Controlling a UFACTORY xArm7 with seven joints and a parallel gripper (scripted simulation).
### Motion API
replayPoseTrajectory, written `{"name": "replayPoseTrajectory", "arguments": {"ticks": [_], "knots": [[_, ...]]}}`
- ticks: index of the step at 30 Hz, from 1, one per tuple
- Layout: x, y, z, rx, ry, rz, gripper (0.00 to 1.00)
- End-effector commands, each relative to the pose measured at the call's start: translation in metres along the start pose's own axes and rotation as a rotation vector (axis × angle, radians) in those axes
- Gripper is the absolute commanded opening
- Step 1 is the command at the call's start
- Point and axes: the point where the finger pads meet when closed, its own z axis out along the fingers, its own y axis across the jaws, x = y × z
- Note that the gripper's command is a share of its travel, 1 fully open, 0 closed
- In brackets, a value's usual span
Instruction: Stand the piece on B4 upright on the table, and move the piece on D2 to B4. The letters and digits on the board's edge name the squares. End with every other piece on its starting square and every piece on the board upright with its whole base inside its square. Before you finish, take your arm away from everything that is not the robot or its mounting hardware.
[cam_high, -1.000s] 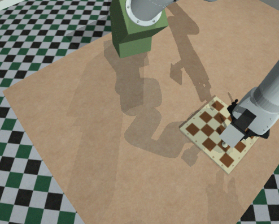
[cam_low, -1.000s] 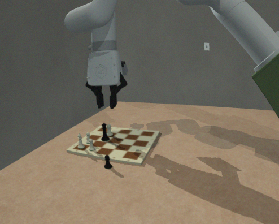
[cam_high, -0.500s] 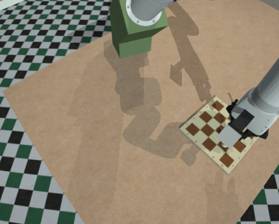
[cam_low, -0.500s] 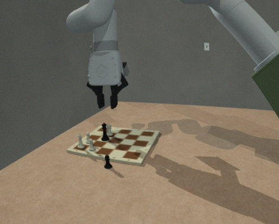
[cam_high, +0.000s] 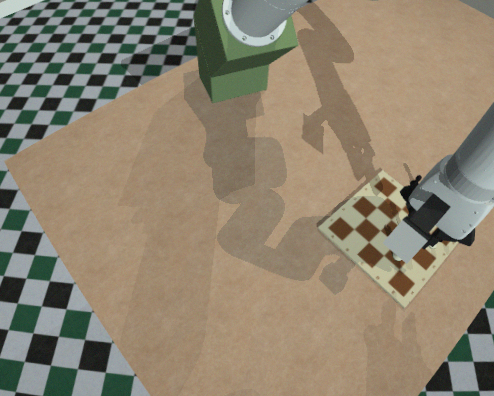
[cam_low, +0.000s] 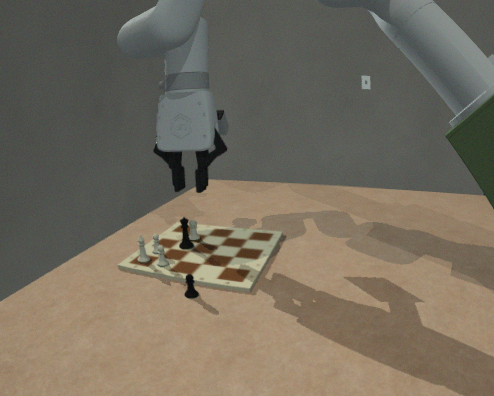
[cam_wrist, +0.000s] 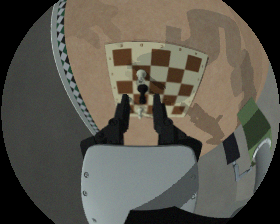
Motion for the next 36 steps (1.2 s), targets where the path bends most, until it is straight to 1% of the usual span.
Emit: {"name": "replayPoseTrajectory", "arguments": {"ticks": [1,17,32,36], "knots": [[0.0,-0.001,0.0,0.002,0.001,-0.001,0.37],[0.0,-0.001,0.012,0.002,0.0,-0.001,0.37],[0.0,-0.001,0.033,0.002,0.0,-0.001,0.37],[0.0,-0.001,0.036,0.002,0.0,-0.001,0.37]]}}
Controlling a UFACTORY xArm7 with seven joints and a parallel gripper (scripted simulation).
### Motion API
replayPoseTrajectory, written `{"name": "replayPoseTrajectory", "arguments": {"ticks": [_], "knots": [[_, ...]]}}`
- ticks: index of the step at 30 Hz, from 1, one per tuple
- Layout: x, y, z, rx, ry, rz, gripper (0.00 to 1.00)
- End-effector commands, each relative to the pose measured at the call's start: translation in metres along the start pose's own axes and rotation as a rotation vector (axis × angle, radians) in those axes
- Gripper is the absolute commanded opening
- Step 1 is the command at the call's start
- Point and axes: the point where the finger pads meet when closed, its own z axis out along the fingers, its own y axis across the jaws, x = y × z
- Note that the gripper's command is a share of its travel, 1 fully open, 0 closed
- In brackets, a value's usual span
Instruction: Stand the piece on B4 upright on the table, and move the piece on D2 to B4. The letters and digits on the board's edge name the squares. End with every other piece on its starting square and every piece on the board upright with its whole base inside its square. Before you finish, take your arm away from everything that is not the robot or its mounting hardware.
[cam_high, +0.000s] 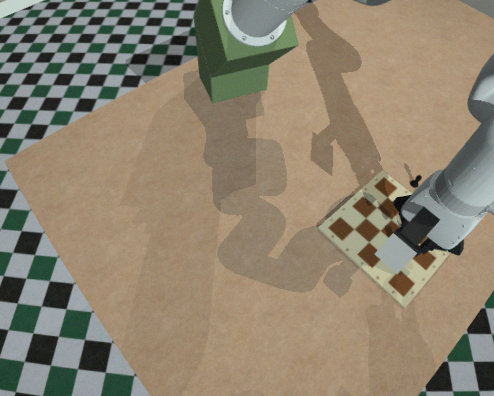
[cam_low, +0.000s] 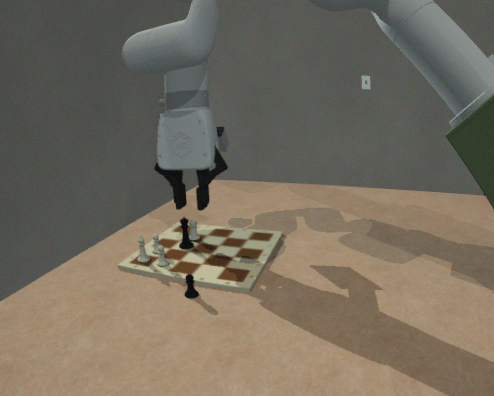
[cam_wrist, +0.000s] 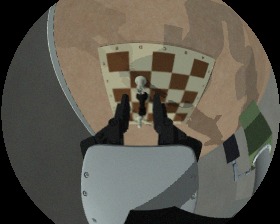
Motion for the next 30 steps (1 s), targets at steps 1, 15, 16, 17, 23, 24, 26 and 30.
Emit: {"name": "replayPoseTrajectory", "arguments": {"ticks": [1,15,16,17,23,24,26,30], "knots": [[0.0,-0.001,0.006,0.017,0.018,0.0,0.37],[0.001,-0.001,0.017,0.017,0.018,0.0,0.37],[0.001,-0.001,0.017,0.017,0.018,0.0,0.37],[0.001,-0.001,0.017,0.017,0.018,0.0,0.37],[0.001,-0.001,0.018,0.017,0.018,0.0,0.37],[0.001,-0.001,0.018,0.017,0.018,0.0,0.37],[0.001,-0.001,0.018,0.017,0.018,0.0,0.37],[0.001,-0.001,0.018,0.017,0.018,0.0,0.37]]}}
